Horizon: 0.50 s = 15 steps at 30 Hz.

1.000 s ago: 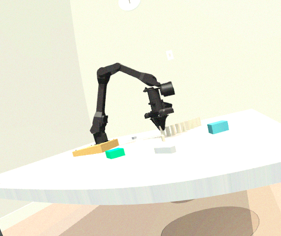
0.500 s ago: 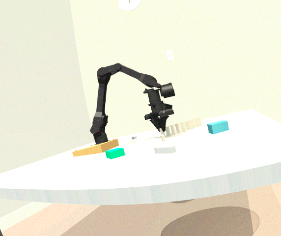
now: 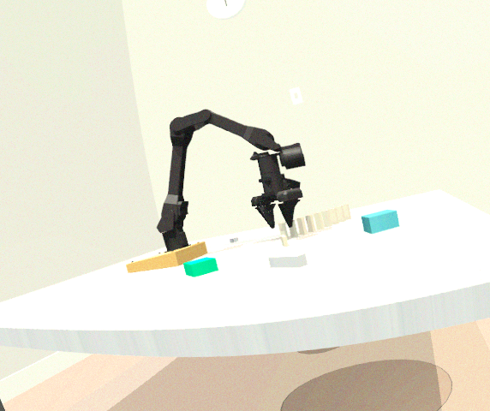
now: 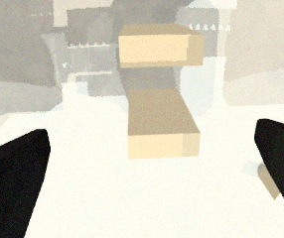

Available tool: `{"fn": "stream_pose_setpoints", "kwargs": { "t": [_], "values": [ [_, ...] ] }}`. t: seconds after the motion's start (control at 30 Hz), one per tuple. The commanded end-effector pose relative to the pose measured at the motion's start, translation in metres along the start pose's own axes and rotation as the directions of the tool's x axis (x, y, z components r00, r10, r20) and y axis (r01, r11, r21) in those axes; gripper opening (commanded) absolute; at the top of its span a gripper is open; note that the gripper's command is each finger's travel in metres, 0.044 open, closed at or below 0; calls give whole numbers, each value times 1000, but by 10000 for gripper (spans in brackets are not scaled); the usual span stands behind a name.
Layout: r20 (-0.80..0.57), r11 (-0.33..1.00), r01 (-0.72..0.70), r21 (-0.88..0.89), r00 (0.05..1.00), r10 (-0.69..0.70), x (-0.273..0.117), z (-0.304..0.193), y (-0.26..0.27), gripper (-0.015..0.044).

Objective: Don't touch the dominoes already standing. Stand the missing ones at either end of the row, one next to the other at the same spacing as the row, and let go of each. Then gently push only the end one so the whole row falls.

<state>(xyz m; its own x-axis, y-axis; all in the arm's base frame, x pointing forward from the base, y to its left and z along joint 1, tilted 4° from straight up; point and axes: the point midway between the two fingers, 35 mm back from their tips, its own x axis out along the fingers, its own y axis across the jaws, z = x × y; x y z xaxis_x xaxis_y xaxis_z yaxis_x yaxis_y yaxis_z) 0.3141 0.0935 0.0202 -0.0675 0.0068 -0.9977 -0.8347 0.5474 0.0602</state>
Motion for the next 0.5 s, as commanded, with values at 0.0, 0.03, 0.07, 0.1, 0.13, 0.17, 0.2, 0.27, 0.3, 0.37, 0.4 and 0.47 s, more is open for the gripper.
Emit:
{"fn": "stream_pose_setpoints", "kwargs": {
  "t": [0.0, 0.03, 0.07, 0.1, 0.13, 0.17, 0.2, 0.27, 0.3, 0.37, 0.4, 0.47],
  "values": [
    [16, 1000, 13, 0, 1000, -13, -41, 6, -5, 440],
    [16, 1000, 13, 0, 1000, -13, -56, 6, -6, 440],
    [16, 1000, 14, 0, 1000, -14, -71, 6, -5, 440],
    [16, 1000, 14, 0, 1000, -14, -87, 5, -4, 440],
    [16, 1000, 14, 0, 1000, -14, -102, 3, -3, 440],
    [16, 1000, 14, 0, 1000, -14, -113, 1, -1, 440],
    [16, 1000, 14, 0, 1000, -14, -120, 0, 0, 440],
    [16, 1000, 15, 0, 1000, -14, -123, -1, 0, 440],
    [16, 1000, 15, 0, 1000, -14, -123, -1, 0, 440],
    [16, 1000, 14, 19, 1000, -15, -122, -1, -1, 440],
    [16, 997, 14, 78, 1000, -15, -120, -2, -5, 440],
    [16, 957, 11, 291, 1000, -16, -113, -7, -18, 440]
  ]
}}
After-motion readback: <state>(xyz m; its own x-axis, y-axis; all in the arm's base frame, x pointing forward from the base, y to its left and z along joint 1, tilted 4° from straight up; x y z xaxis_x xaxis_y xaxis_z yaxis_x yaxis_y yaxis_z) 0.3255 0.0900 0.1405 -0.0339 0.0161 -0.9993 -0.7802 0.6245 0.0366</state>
